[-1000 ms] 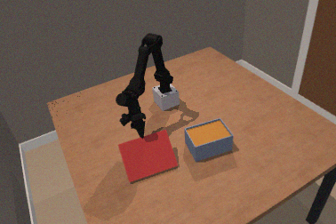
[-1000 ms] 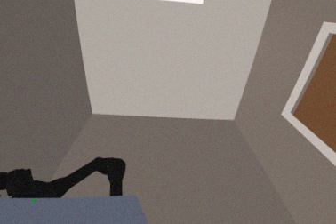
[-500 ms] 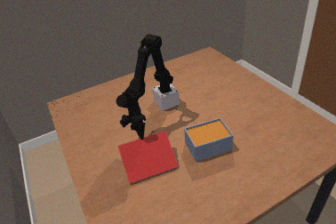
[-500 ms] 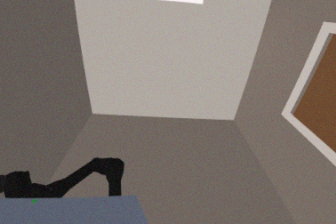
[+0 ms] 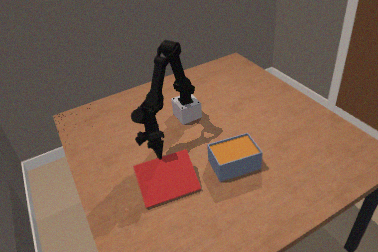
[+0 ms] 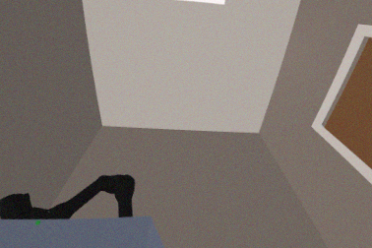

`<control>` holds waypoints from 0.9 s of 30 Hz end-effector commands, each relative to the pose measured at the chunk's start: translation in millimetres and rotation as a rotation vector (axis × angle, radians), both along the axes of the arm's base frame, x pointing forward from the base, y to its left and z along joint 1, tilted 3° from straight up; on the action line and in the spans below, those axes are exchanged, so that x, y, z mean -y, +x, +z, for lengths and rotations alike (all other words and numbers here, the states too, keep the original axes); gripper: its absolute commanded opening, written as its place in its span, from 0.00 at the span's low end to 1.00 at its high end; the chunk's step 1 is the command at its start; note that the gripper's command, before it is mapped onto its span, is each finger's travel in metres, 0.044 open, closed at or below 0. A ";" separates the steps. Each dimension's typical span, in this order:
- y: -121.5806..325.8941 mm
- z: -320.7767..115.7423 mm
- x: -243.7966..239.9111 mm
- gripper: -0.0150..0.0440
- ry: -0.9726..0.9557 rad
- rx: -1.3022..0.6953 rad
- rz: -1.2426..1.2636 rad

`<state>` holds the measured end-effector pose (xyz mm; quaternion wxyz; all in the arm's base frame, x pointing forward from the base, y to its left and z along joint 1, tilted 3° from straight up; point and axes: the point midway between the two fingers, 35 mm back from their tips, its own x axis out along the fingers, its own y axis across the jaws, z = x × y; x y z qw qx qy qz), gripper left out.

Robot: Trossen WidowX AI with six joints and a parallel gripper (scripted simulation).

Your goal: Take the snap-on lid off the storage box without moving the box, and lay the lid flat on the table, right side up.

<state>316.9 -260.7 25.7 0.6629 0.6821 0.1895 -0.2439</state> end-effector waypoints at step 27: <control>-1.0 -34.6 -4.6 0.25 0.024 -0.021 -0.004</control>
